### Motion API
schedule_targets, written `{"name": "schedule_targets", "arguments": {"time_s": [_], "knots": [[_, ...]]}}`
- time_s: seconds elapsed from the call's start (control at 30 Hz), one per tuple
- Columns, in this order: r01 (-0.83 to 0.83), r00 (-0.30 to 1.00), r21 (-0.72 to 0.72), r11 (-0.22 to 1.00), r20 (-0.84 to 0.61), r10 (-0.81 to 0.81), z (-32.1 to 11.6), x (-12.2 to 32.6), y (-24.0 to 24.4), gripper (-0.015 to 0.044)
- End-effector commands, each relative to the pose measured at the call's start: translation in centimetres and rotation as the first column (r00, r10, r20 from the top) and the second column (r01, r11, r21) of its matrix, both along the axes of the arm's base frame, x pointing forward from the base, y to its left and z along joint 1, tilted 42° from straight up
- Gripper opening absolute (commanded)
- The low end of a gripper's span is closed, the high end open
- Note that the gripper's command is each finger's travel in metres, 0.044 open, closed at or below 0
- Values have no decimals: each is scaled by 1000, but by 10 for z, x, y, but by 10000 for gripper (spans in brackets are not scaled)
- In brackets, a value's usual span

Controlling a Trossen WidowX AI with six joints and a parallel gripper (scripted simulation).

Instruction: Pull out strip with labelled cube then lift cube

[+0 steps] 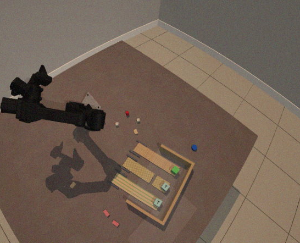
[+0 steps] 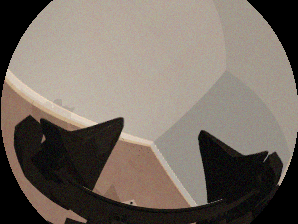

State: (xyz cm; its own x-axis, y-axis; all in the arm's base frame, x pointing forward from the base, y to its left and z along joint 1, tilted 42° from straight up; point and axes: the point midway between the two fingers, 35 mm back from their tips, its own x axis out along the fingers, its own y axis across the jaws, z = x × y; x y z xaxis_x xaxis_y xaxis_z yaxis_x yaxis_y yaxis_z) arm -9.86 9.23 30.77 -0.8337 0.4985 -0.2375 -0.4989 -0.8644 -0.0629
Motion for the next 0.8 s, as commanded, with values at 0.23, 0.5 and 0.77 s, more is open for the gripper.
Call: {"name": "schedule_targets", "arguments": {"time_s": [0.23,0.5,0.77], "knots": [[-272,962,-11,962,27,272,-1,-38,-51,400],[-624,777,-13,782,94,622,-8,-58,-145,400],[-855,510,-17,519,158,846,-22,-31,-226,400]]}}
